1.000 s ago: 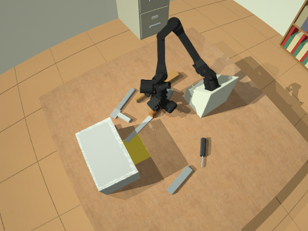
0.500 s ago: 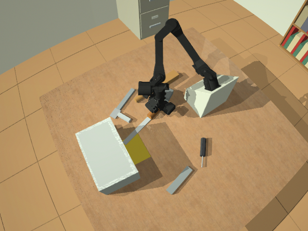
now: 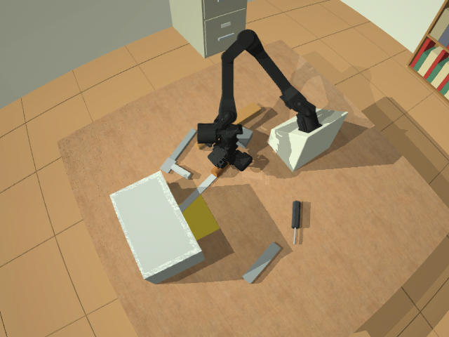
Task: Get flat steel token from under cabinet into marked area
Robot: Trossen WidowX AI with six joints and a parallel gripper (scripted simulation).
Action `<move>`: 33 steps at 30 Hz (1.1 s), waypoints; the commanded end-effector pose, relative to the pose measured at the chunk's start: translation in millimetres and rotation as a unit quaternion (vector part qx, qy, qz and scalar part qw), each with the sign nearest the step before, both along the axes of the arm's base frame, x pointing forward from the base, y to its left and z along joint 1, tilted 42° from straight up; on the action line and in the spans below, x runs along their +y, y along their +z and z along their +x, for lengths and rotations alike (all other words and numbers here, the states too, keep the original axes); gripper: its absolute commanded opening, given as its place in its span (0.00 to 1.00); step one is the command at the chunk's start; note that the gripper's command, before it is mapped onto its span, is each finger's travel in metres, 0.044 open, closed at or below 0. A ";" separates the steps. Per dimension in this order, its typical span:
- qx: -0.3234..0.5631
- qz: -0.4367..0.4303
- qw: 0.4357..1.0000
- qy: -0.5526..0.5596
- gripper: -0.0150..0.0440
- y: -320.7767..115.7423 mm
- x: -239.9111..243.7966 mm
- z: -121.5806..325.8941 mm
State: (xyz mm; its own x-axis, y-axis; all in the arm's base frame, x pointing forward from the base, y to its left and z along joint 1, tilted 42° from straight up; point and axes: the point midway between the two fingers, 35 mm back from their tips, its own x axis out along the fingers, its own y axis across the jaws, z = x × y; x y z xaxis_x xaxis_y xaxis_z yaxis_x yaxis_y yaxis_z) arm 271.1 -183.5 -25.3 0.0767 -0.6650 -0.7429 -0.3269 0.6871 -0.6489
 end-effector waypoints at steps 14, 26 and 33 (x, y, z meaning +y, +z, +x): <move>-0.002 0.000 1.000 -0.002 0.25 -3.1 6.1 21.8; -0.003 0.000 1.000 -0.002 0.25 -5.1 10.1 35.8; -0.003 0.000 1.000 -0.002 0.25 -6.3 12.5 43.7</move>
State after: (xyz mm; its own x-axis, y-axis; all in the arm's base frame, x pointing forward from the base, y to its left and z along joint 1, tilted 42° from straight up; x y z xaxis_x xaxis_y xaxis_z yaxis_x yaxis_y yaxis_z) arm 309.9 -172.3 -30.8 0.0782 -0.6643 -0.7433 -0.3262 0.6875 -0.6488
